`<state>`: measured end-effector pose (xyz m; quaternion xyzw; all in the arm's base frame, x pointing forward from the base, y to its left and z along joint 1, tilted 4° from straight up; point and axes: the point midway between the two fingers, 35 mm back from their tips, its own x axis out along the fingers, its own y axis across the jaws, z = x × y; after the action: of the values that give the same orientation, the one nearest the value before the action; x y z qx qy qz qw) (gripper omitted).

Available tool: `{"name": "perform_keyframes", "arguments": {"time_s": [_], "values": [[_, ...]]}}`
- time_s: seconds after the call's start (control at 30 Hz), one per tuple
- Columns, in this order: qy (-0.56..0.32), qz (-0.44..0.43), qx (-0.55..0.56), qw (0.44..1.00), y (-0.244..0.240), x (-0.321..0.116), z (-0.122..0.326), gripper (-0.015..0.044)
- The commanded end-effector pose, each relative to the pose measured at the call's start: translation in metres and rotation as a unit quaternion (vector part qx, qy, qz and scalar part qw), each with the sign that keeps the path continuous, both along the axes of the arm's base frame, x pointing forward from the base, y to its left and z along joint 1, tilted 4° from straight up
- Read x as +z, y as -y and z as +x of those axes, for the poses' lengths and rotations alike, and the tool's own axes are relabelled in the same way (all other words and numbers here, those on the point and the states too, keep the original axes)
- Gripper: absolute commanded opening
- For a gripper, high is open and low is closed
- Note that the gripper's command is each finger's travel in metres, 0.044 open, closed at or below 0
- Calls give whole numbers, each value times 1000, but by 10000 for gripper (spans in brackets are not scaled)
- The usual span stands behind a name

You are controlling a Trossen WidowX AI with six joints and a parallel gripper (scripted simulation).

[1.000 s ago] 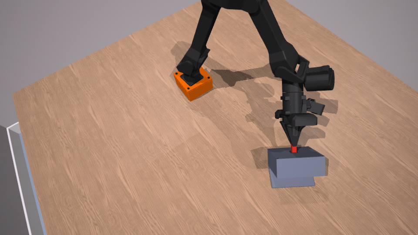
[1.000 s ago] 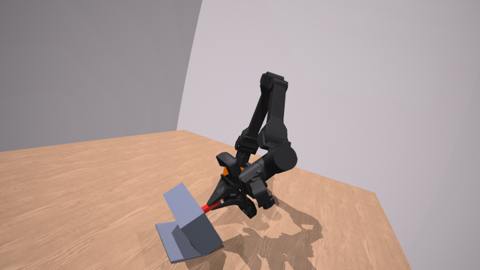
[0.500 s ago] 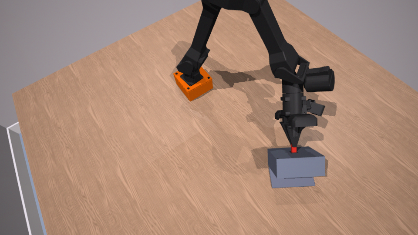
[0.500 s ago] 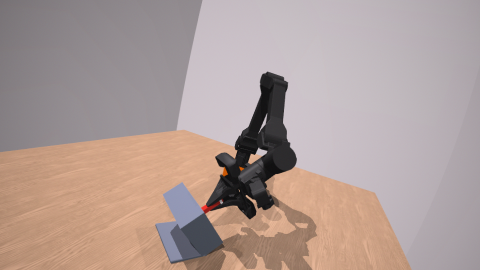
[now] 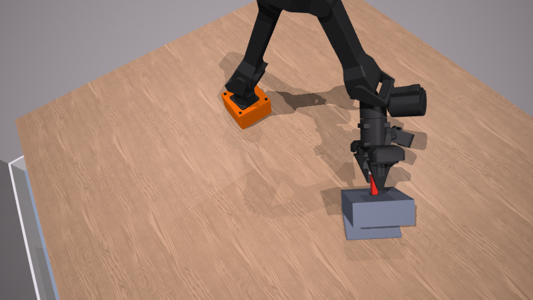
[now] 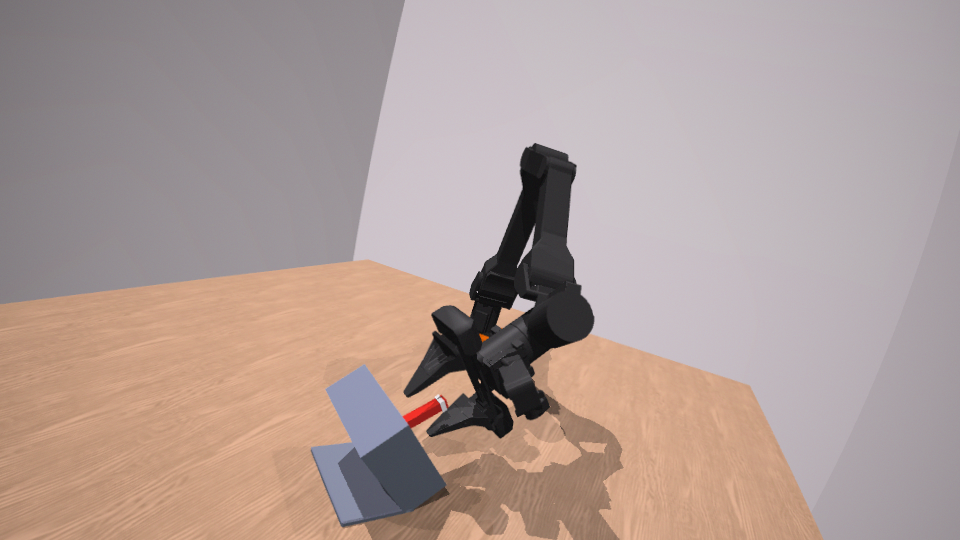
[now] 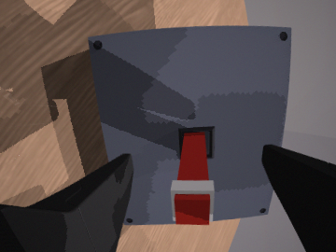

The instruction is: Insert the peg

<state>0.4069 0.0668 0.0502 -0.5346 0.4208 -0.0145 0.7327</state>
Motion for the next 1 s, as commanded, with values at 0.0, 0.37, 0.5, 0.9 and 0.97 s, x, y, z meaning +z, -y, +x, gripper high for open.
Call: {"name": "perform_keyframes", "arguments": {"time_s": [0.0,0.37,0.5,0.9,0.97], "values": [[1,1,-1,1000,-2,3,-2,440],[-1,3,-1,1000,-16,16,-16,440],[-2,4,0,1000,-21,20,-22,440],[-3,5,1,1000,-34,33,-37,440],[-3,5,1,1000,-36,35,-40,440]]}}
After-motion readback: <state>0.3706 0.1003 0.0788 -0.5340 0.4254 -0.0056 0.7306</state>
